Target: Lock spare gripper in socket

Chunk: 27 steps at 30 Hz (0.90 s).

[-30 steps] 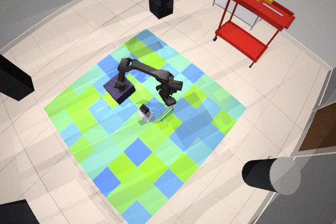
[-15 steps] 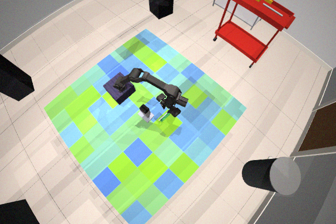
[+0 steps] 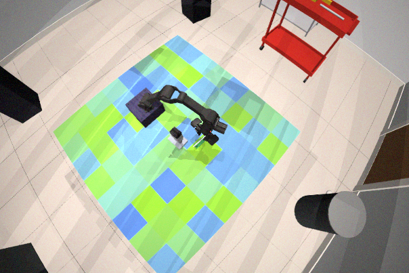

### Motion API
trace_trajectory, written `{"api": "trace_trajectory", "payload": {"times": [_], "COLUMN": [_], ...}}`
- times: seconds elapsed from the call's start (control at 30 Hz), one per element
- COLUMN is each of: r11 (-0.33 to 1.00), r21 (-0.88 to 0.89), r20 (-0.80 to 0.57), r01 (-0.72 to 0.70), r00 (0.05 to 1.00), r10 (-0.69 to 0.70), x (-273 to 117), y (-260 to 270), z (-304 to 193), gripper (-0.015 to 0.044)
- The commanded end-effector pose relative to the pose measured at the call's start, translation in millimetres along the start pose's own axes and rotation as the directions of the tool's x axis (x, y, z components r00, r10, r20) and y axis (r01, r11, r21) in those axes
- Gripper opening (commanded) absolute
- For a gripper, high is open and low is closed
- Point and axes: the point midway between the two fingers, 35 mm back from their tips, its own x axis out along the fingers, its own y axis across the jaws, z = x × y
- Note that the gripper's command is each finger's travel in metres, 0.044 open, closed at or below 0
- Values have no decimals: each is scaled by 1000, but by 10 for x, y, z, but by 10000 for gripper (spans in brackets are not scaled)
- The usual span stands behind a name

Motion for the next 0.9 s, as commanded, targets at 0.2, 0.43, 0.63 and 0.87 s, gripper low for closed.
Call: {"api": "trace_trajectory", "payload": {"times": [0.2,0.43,0.63,0.87], "r11": [1000,1000,1000,1000], "r21": [6,6,6,5], "r20": [8,8,8,8], "r01": [9,9,9,9], "r00": [1000,1000,1000,1000], "r10": [-9,-9,-9,-9], "x": [161,274,371,484], "y": [-3,-7,-8,-7], "z": [60,88,112,138], "gripper": [180,180,180,180]}}
